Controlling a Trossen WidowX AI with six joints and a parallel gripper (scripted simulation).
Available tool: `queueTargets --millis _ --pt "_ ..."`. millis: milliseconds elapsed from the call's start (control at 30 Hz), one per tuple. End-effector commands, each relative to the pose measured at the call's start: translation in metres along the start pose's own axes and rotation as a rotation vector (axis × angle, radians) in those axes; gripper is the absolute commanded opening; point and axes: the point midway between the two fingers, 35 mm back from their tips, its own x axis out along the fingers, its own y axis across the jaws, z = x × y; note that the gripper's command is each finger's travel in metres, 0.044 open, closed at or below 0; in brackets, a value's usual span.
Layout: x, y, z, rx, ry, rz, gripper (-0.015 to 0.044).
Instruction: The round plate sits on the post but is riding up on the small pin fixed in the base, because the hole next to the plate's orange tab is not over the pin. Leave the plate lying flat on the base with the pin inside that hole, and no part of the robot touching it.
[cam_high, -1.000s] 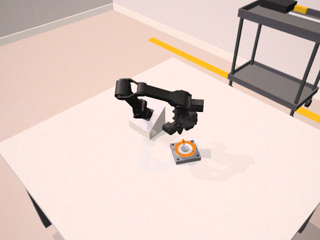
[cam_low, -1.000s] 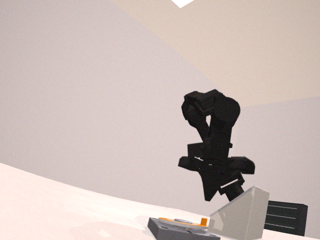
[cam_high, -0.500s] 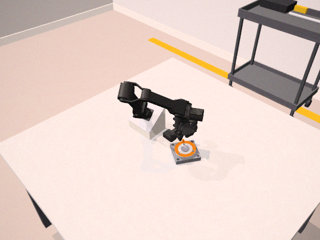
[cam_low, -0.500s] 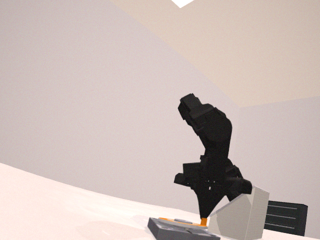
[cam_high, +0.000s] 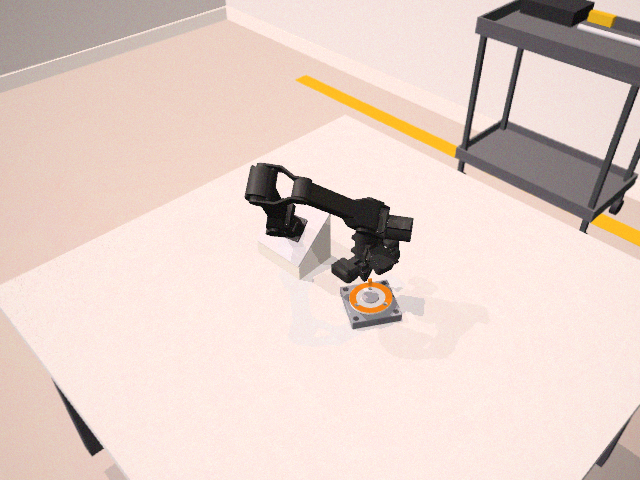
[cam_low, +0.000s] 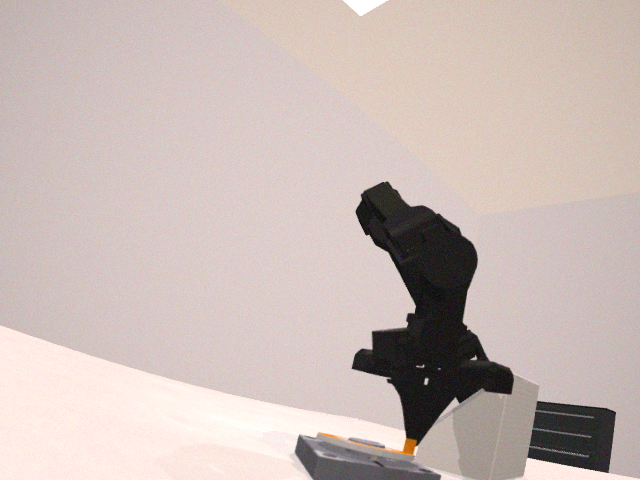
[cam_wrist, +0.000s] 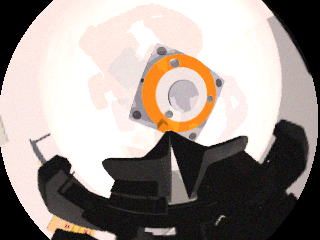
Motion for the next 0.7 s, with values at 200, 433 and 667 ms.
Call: queueTargets --millis 200,433,667 --pt "-0.001 0.011 0.010 0.008 -0.009 0.006 0.0000" --pt "-0.002 0.016 0.016 0.008 -0.009 0.006 0.0000" --pt "-0.004 0.020 0.022 0.008 -0.009 0.007 0.0000"
